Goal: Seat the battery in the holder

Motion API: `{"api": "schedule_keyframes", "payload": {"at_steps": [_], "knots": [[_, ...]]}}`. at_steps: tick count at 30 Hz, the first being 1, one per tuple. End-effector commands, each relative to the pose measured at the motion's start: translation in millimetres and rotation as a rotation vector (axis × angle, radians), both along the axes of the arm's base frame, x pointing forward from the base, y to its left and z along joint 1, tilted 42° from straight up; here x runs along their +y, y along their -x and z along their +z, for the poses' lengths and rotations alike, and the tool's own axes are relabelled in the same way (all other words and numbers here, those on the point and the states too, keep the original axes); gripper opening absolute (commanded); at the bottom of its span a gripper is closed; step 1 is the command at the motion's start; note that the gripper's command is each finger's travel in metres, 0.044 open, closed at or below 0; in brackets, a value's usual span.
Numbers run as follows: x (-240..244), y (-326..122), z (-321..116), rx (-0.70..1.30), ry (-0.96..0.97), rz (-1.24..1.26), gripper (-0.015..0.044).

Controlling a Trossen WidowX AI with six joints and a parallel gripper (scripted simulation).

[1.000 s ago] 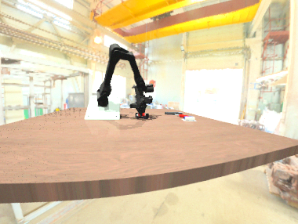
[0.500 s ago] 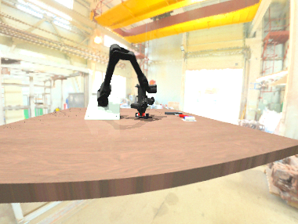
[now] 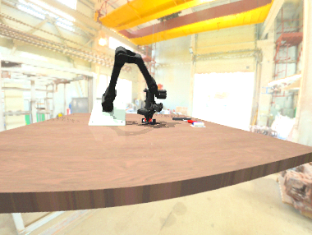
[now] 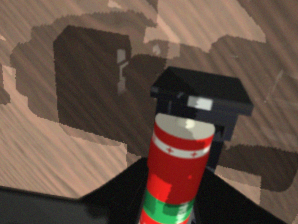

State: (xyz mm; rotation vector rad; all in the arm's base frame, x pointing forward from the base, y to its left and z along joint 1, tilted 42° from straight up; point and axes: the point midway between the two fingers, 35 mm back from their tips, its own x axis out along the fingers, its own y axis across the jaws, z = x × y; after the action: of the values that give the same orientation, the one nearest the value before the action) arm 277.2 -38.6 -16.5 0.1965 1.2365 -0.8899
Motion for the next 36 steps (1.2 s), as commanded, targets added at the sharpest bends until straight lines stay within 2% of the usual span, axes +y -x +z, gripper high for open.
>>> {"api": "schedule_keyframes", "payload": {"at_steps": [1, 36], "knots": [[-2.6, 6.8, -4.6, 0.036, -0.026, -0.009, 0.0083], [-6.2, 4.1, -3.0, 0.055, -0.094, -0.008, 0.0083]]}}
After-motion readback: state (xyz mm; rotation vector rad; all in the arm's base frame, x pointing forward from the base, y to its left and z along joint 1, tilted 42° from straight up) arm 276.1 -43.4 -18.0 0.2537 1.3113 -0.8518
